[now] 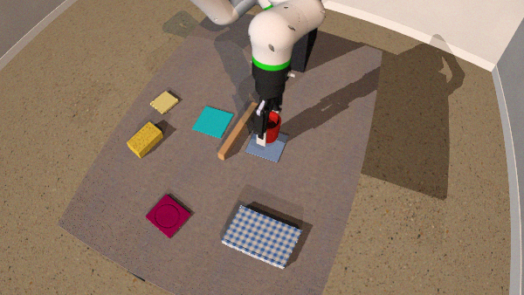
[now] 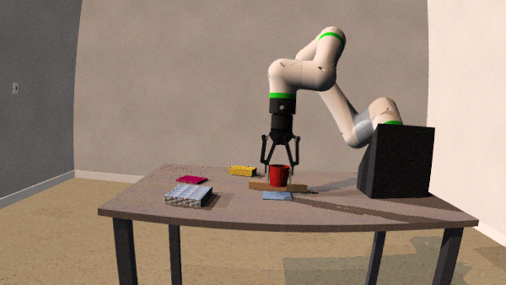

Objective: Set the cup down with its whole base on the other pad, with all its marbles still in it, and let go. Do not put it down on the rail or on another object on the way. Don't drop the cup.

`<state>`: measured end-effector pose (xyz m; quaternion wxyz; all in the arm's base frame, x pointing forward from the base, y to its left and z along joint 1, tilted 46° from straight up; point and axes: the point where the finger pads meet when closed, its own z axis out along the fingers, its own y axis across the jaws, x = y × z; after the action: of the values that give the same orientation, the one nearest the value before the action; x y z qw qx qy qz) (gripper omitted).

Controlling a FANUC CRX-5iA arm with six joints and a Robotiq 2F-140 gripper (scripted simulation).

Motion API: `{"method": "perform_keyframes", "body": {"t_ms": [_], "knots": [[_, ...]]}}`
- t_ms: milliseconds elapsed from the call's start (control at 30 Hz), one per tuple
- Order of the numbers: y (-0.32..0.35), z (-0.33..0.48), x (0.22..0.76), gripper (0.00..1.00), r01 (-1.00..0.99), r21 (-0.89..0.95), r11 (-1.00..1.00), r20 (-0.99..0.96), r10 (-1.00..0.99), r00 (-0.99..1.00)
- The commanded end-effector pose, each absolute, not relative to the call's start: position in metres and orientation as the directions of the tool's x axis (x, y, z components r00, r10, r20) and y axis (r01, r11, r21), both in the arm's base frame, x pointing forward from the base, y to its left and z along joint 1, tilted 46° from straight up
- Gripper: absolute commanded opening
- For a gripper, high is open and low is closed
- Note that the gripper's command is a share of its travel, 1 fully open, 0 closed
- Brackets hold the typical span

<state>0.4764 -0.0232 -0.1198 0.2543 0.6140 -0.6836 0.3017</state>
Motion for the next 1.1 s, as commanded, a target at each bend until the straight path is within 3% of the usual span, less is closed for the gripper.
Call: {"method": "perform_keyframes", "body": {"t_ms": [0, 1067], "knots": [[-0.02, -0.117, 0.476, 0.49, -0.993, -0.1, 0.064, 0.718, -0.686, -0.117], [-0.022, -0.099, 0.475, 0.49, -0.993, -0.1, 0.064, 0.718, -0.686, -0.117]]}}
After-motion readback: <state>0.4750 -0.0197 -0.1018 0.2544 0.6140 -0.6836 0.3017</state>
